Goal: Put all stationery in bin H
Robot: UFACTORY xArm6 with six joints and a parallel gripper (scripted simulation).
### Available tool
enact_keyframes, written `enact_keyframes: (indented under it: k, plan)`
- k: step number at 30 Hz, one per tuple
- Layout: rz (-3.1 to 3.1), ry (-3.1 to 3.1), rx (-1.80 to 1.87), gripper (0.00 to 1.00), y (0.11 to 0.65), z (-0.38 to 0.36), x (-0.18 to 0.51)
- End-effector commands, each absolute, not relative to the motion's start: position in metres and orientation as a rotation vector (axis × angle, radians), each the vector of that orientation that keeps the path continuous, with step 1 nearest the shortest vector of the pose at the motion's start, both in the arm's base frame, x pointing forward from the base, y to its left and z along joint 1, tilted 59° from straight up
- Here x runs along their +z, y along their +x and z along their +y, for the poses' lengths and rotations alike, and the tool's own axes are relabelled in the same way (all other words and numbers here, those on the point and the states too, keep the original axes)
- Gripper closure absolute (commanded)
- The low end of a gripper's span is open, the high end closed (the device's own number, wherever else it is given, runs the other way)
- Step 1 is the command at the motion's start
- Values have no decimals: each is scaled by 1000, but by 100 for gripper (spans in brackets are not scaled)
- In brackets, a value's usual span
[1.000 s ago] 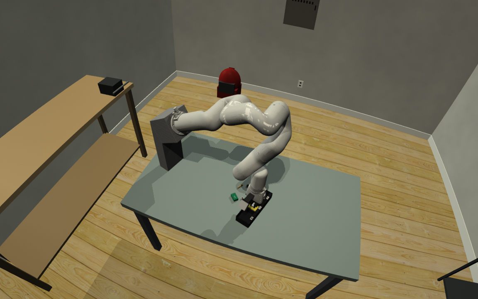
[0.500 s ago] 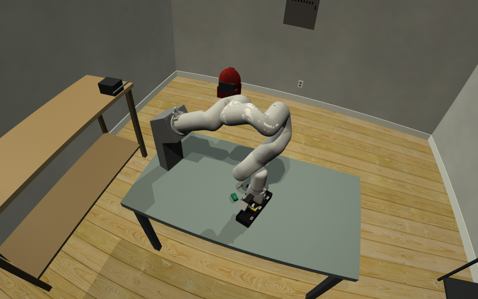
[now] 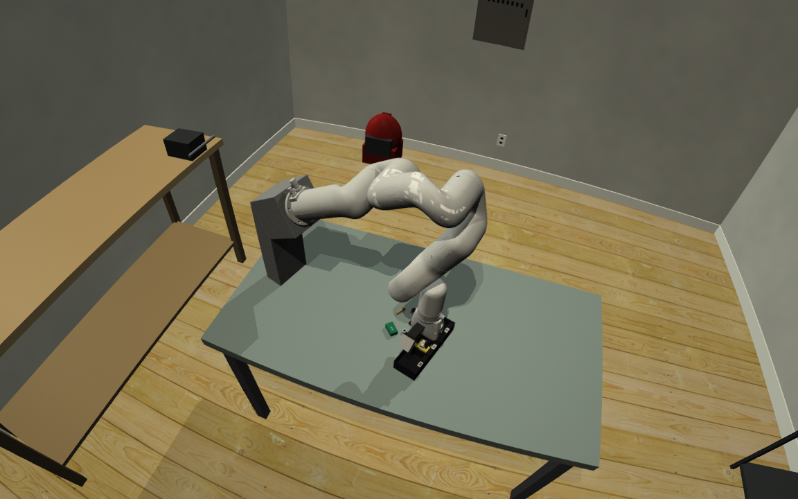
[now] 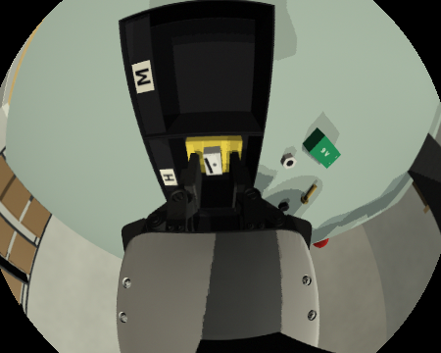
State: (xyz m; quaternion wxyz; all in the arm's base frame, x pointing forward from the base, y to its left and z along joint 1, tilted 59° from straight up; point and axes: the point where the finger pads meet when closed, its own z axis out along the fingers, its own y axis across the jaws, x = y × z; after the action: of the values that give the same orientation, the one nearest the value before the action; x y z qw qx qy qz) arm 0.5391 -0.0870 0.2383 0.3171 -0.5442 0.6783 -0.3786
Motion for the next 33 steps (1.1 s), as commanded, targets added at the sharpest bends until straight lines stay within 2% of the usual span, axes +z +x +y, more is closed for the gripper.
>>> enact_keyframes:
  k: [1,33]
  plan:
    - [1784,-1431,-997,71,538,-87,240]
    - [1784,-1431,-997,71,504,-80,260]
